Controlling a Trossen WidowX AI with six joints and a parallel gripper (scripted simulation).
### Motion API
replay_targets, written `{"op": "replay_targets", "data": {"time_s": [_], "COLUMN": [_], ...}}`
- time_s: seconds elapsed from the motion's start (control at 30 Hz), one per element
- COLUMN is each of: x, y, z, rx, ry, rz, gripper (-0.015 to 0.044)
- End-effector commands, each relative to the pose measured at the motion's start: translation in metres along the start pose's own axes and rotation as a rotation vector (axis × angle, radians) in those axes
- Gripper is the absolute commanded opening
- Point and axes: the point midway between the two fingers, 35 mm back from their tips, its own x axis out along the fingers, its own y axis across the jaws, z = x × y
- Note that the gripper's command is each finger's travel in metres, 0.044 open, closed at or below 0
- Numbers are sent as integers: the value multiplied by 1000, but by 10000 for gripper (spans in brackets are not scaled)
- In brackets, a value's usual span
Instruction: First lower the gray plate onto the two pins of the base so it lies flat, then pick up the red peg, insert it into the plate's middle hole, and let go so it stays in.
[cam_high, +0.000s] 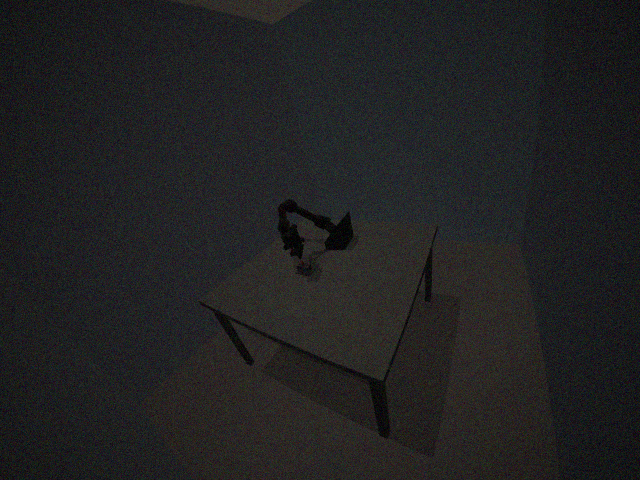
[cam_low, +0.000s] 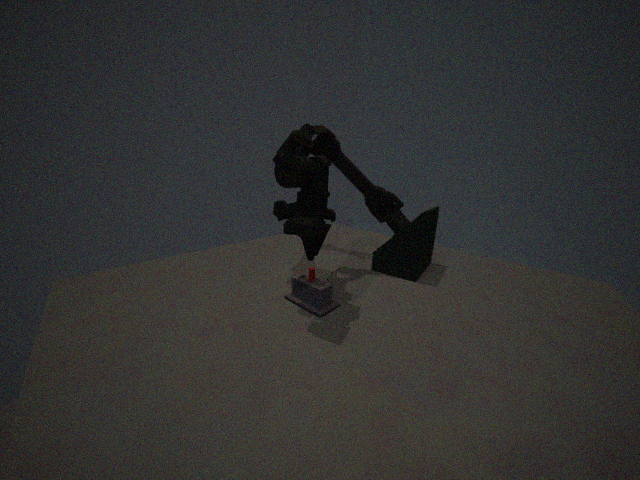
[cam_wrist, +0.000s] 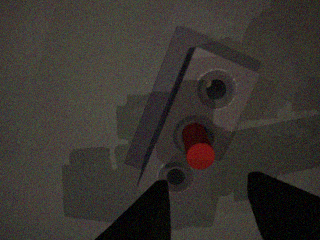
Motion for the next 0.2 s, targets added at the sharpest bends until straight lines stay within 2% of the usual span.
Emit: {"op": "replay_targets", "data": {"time_s": [0.0,0.17], "x": [-3,-8], "y": [0,0], "z": [0,0], "rx": [3,3], "ry": [-1,0], "rz": [-2,-2], "gripper": [150,150]}}
